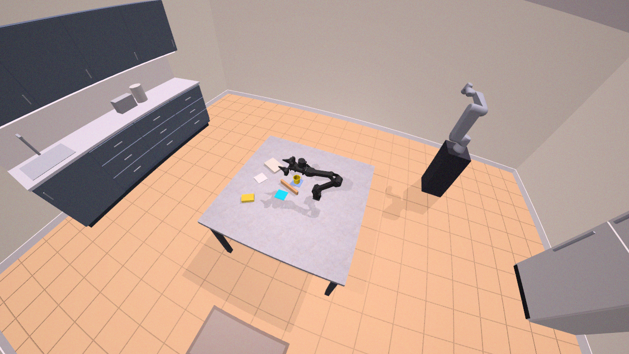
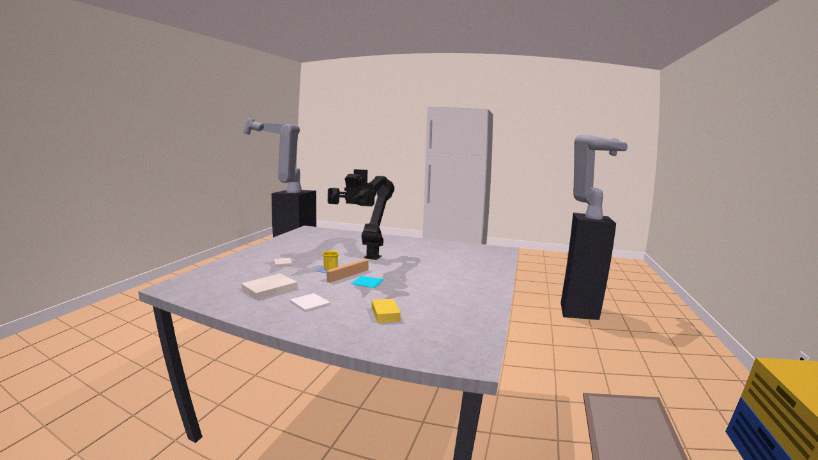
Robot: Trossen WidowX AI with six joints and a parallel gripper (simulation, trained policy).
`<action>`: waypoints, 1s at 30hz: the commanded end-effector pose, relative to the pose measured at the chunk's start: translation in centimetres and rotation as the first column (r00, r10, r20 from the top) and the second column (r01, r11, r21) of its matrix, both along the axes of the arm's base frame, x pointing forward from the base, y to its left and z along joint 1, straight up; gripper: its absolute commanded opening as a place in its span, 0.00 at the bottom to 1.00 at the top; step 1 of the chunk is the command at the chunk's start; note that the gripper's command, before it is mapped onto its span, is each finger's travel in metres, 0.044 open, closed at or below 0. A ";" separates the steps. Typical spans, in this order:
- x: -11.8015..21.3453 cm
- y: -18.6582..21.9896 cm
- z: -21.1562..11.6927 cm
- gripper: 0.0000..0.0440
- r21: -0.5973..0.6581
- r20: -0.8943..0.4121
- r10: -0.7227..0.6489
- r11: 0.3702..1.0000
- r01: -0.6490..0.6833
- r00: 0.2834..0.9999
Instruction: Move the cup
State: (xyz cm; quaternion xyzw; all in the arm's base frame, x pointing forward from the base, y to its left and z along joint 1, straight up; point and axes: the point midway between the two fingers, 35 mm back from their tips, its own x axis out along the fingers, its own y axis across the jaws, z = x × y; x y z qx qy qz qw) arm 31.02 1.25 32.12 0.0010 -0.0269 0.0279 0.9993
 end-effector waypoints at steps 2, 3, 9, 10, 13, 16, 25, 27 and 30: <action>-0.1 0.0 -0.2 0.79 0.005 -0.014 -0.005 1.000 0.005 1.000; -0.1 0.0 -0.4 0.73 0.008 -0.023 -0.007 1.000 0.007 1.000; -0.2 0.2 -1.4 0.37 0.032 -0.090 -0.011 0.999 0.014 0.996; -0.3 0.2 -1.5 0.31 0.036 -0.103 -0.011 0.999 0.015 0.995; -0.3 0.4 -2.1 0.15 0.048 -0.145 -0.009 0.999 0.016 0.989; -0.4 0.7 -2.6 0.14 0.062 -0.191 0.000 0.998 0.012 0.982; -0.6 1.8 -3.7 0.21 0.110 -0.325 0.034 0.994 0.002 0.945; -0.6 2.0 -3.9 0.21 0.119 -0.355 0.040 0.993 0.002 0.934; -0.8 2.3 -4.3 0.21 0.130 -0.400 0.048 0.991 0.005 0.915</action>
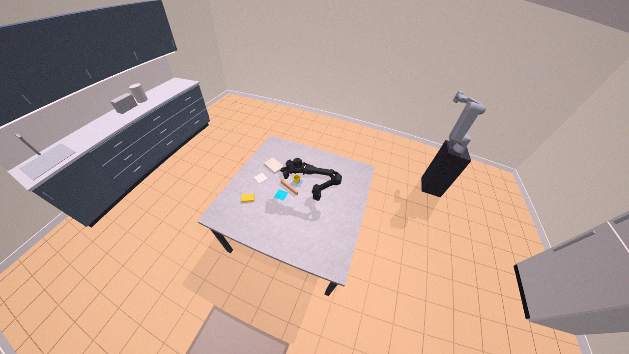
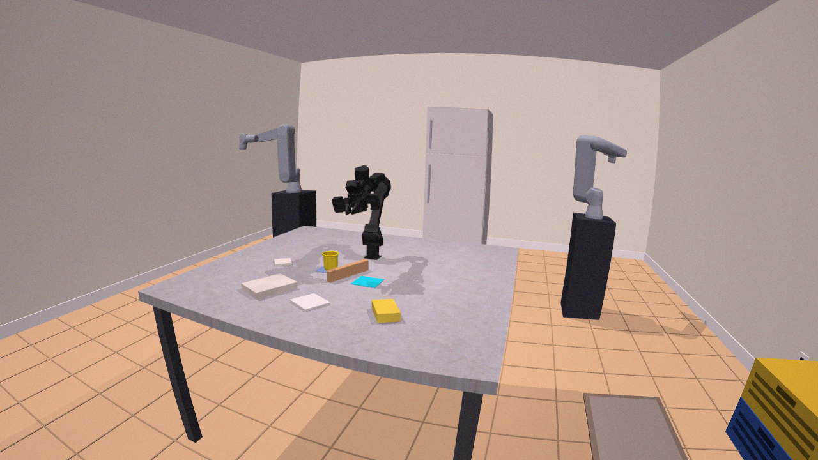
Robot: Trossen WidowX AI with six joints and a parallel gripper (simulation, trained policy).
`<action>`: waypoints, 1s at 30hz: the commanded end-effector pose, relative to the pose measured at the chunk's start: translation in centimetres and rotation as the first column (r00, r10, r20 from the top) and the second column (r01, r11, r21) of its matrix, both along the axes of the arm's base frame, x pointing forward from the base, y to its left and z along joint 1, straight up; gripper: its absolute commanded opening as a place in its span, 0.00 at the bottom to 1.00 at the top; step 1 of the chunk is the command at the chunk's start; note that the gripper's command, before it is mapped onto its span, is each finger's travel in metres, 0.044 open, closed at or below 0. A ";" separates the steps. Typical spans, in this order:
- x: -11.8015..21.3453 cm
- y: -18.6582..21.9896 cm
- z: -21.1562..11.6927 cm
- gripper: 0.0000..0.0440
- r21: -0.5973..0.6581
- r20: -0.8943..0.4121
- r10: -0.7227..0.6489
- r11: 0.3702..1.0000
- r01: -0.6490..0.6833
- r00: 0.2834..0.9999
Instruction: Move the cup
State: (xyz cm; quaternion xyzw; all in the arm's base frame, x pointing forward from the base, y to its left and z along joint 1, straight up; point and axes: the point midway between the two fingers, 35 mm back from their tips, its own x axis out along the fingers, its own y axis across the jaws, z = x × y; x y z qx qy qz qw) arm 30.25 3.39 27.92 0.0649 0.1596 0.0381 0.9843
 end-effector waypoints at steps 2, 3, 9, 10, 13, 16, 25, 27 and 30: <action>-0.1 0.3 -0.3 0.21 0.018 -0.071 -0.001 1.000 0.003 0.997; -0.2 0.4 -0.5 0.21 0.020 -0.088 -0.001 1.000 0.003 0.996; -0.5 0.8 -1.3 0.21 0.030 -0.189 0.002 1.000 0.004 0.982; -0.6 0.8 -1.5 0.22 0.030 -0.205 0.002 1.000 0.004 0.979; -0.8 0.9 -1.9 0.23 0.029 -0.255 0.001 1.000 0.006 0.967; -1.0 1.0 -2.3 0.24 0.025 -0.304 0.000 1.000 0.008 0.953; -1.8 1.0 -3.6 0.26 0.000 -0.444 -0.010 1.000 0.011 0.896; -2.0 0.9 -3.9 0.27 -0.007 -0.474 -0.013 1.000 0.011 0.881; -2.4 0.8 -4.3 0.27 -0.020 -0.516 -0.018 1.000 0.010 0.856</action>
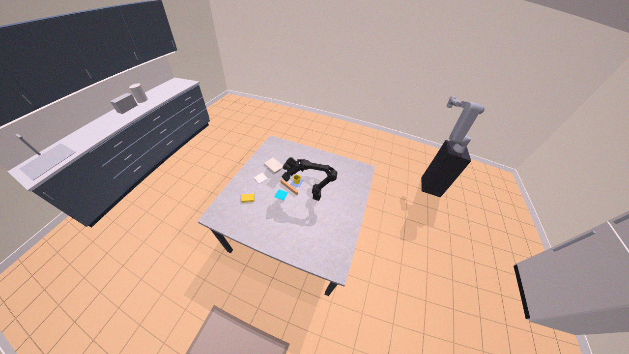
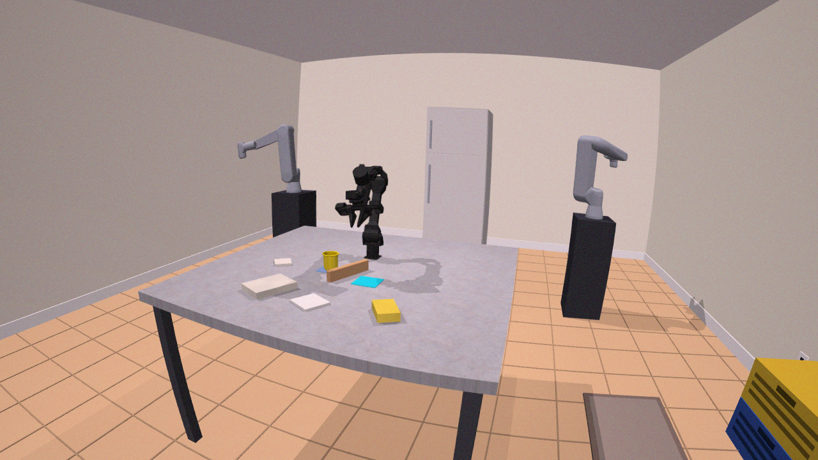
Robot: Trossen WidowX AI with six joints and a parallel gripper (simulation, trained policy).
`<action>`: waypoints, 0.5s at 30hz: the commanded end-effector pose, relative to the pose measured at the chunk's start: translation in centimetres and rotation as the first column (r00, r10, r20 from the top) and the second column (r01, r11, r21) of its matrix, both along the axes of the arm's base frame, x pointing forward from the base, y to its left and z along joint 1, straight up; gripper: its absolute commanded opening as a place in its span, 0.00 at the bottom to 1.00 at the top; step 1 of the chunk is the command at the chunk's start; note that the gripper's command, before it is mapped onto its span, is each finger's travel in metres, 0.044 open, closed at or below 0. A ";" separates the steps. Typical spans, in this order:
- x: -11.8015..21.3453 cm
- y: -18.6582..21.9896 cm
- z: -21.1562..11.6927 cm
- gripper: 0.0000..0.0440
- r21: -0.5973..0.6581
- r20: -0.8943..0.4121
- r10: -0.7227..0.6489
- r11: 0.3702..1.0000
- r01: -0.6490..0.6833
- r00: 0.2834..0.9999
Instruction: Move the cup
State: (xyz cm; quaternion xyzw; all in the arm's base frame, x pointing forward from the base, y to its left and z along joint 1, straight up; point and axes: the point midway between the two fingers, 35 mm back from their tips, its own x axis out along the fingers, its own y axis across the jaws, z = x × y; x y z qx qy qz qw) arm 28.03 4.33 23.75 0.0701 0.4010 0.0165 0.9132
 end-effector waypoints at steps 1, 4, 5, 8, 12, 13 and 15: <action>-0.2 -0.2 -0.2 0.28 -0.016 -0.053 -0.004 1.000 0.003 0.999; -0.6 -0.3 -0.6 0.28 -0.030 -0.102 -0.004 1.000 0.001 0.995; -0.7 -0.4 -0.7 0.28 -0.035 -0.118 -0.004 0.999 0.000 0.993; -1.0 -0.6 -1.1 0.28 -0.050 -0.167 -0.003 0.999 -0.006 0.986; -1.4 -1.0 -1.6 0.27 -0.072 -0.231 -0.001 0.997 -0.016 0.973; -1.5 -1.1 -1.7 0.27 -0.078 -0.246 -0.001 0.997 -0.019 0.969; -1.7 -1.3 -2.0 0.27 -0.089 -0.277 0.000 0.996 -0.026 0.961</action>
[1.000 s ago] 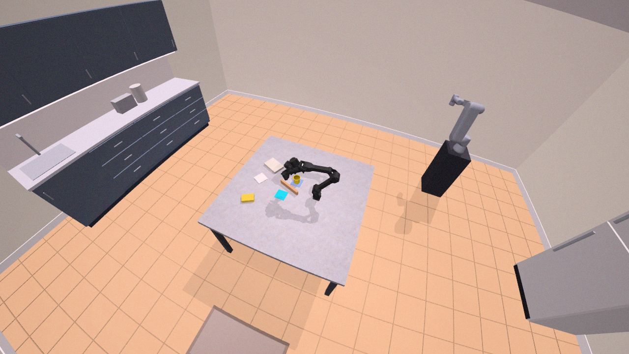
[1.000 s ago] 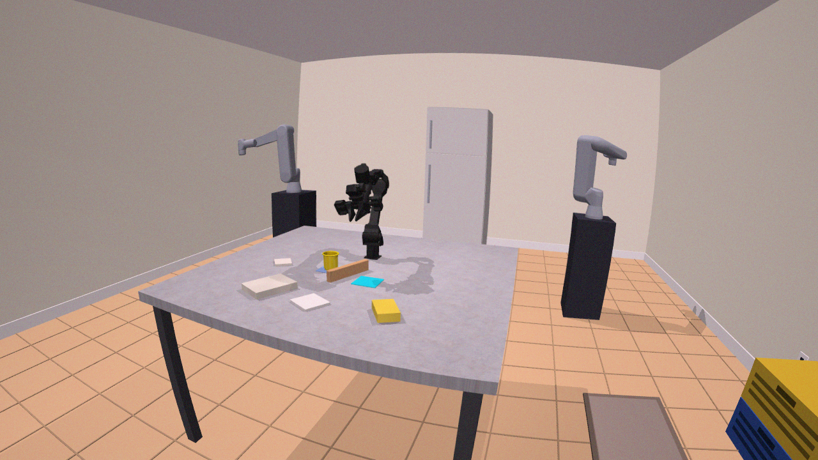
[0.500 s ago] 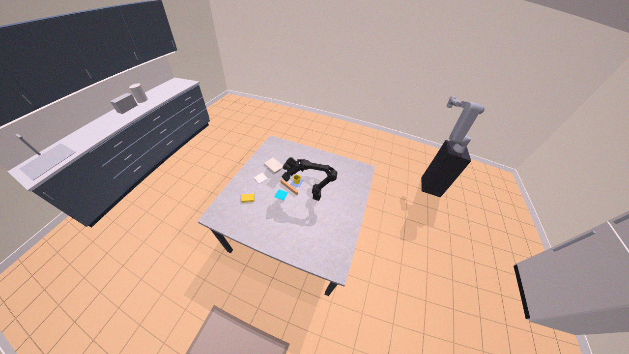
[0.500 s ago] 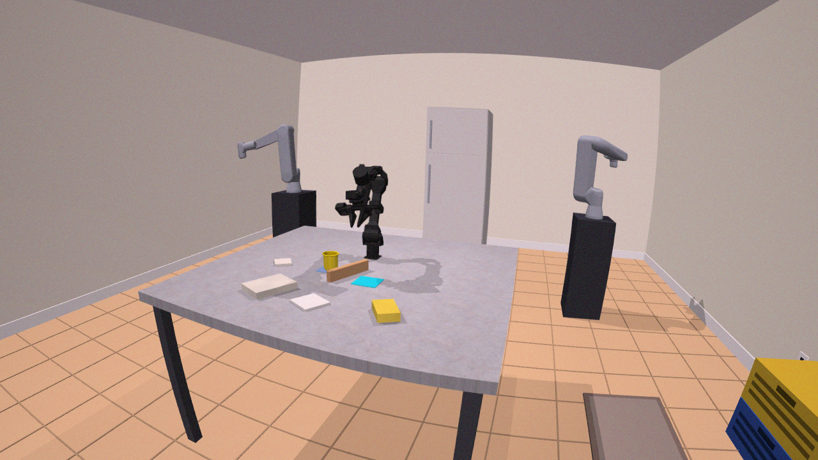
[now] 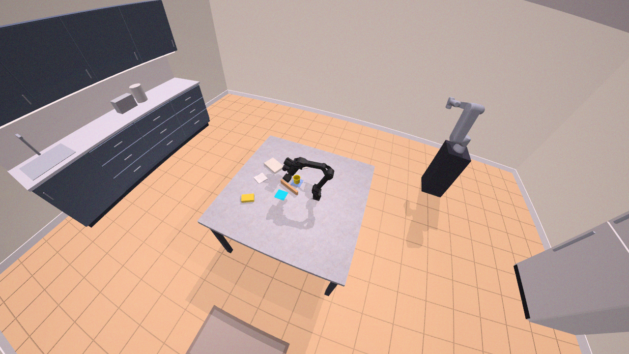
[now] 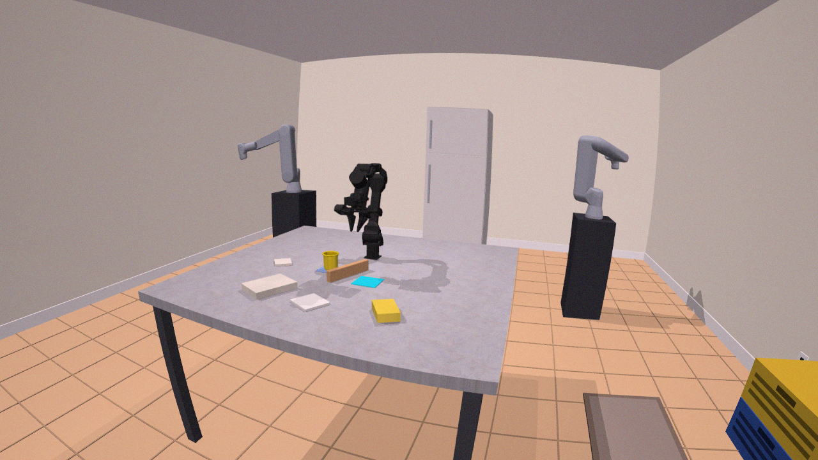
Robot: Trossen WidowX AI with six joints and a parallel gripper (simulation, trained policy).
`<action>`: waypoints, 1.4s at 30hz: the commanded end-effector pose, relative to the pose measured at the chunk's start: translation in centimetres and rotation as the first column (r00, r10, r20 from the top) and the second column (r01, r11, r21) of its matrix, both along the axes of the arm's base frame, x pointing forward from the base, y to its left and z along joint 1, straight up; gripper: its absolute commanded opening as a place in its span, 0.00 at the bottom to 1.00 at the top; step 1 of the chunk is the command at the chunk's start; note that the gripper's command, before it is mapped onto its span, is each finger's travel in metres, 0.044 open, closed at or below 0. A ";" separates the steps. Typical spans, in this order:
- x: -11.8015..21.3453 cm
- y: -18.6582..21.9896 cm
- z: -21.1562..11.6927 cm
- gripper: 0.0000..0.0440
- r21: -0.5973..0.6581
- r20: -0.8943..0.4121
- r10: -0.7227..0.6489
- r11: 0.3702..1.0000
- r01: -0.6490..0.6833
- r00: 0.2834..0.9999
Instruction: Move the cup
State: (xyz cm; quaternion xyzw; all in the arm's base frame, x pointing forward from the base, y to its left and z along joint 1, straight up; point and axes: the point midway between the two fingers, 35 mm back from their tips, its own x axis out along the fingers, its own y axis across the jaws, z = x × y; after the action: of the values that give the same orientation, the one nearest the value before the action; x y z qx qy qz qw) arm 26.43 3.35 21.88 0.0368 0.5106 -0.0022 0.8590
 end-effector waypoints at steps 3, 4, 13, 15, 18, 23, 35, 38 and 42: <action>-0.4 -0.7 -0.5 0.27 -0.036 -0.081 0.011 0.999 -0.014 0.997; -0.4 -0.8 -0.6 0.27 -0.042 -0.096 0.013 0.999 -0.017 0.995; -1.0 -2.1 -1.9 0.29 -0.082 -0.227 0.032 0.995 -0.052 0.973; -1.1 -2.5 -2.2 0.29 -0.089 -0.254 0.035 0.994 -0.060 0.967; -1.3 -3.0 -2.7 0.29 -0.098 -0.291 0.040 0.993 -0.071 0.956; -1.5 -3.8 -3.6 0.29 -0.110 -0.348 0.045 0.990 -0.089 0.936; -1.8 -5.7 -5.9 0.31 -0.121 -0.448 0.055 0.985 -0.121 0.892; -1.9 -6.2 -6.5 0.32 -0.122 -0.464 0.058 0.984 -0.128 0.884; -2.0 -6.8 -7.5 0.34 -0.123 -0.483 0.063 0.983 -0.139 0.873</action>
State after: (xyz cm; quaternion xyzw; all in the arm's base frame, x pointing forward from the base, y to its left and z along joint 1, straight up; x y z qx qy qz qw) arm 24.60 -2.98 15.25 -0.0527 0.6974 -0.0067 0.7148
